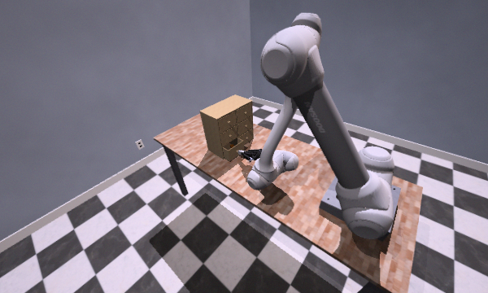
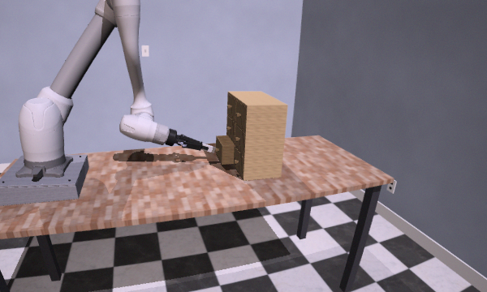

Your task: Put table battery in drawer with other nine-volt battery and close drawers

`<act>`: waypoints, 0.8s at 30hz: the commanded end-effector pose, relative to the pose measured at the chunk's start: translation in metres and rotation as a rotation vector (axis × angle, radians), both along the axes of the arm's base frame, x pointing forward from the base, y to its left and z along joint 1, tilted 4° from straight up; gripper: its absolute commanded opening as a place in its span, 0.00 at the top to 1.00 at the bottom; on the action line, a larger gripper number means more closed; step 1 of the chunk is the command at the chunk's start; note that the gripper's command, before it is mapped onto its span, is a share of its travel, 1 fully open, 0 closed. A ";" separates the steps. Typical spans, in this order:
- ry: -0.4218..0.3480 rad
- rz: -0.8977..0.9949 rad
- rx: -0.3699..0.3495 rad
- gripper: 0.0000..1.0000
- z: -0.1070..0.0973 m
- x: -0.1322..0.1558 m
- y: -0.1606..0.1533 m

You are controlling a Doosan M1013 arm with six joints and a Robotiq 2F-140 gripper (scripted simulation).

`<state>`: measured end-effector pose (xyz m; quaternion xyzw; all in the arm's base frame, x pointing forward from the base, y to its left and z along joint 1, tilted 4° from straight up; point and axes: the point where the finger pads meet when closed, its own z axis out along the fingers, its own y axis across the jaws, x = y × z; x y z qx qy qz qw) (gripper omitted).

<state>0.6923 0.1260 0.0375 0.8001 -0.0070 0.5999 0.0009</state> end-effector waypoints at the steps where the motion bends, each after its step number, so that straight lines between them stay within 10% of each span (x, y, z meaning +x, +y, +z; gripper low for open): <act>1: 0.000 0.000 0.000 1.00 0.001 0.006 0.000; 24: 0.000 0.000 0.000 1.00 0.003 0.040 0.000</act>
